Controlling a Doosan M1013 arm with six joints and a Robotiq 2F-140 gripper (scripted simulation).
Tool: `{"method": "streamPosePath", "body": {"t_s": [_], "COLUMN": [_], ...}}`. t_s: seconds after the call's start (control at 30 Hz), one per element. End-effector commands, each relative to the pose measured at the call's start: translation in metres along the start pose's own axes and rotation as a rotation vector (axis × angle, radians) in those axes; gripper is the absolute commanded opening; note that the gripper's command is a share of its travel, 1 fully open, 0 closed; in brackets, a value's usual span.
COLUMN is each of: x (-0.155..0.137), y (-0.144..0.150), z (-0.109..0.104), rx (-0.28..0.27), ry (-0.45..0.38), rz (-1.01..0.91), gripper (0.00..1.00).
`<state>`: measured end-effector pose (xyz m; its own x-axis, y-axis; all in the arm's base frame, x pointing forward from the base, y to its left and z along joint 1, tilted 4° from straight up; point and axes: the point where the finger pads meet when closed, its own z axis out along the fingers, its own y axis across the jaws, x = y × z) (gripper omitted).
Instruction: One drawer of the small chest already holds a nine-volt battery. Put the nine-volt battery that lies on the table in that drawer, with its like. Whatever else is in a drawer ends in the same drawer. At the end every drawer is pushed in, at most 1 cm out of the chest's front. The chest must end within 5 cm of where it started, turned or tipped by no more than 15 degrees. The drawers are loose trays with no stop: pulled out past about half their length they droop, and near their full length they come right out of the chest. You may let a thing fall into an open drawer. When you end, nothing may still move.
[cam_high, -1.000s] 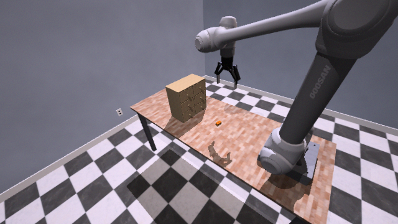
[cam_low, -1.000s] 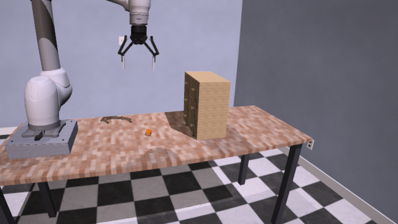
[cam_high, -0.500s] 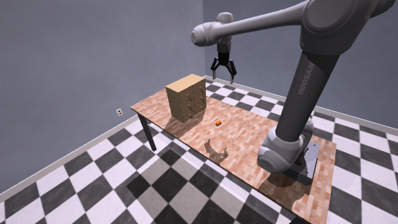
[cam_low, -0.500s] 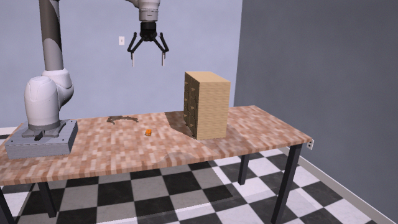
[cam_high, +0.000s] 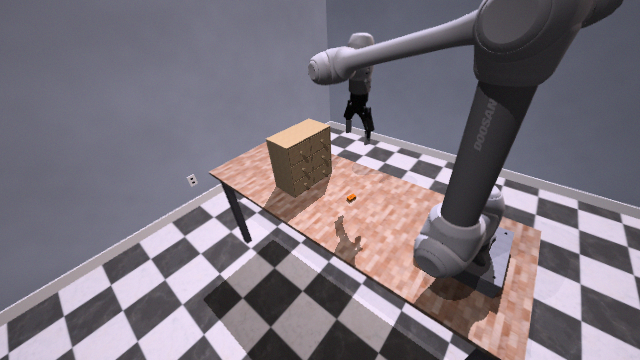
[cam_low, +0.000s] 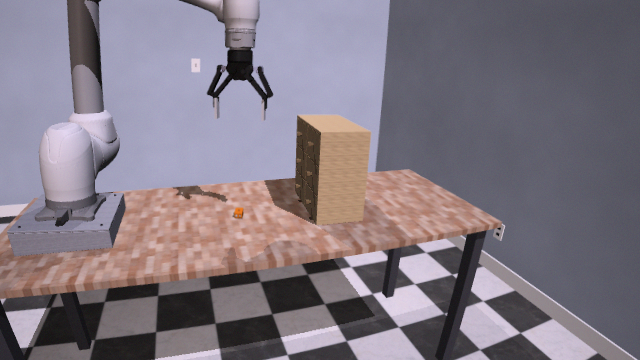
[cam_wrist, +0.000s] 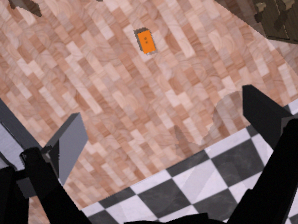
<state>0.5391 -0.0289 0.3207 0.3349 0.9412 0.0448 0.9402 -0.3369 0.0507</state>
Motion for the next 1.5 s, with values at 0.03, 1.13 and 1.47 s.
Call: {"method": "streamPosePath", "body": {"t_s": [0.03,1.13,1.47], "x": [0.000,0.004,0.015], "y": [0.003,0.018,0.048], "z": [0.032,0.113,0.143], "rx": [-0.007,-0.153,-0.385], "ry": [-0.009,0.181,0.510], "rz": [0.228,1.232,1.194], "gripper": [1.00,1.00,1.00]}}
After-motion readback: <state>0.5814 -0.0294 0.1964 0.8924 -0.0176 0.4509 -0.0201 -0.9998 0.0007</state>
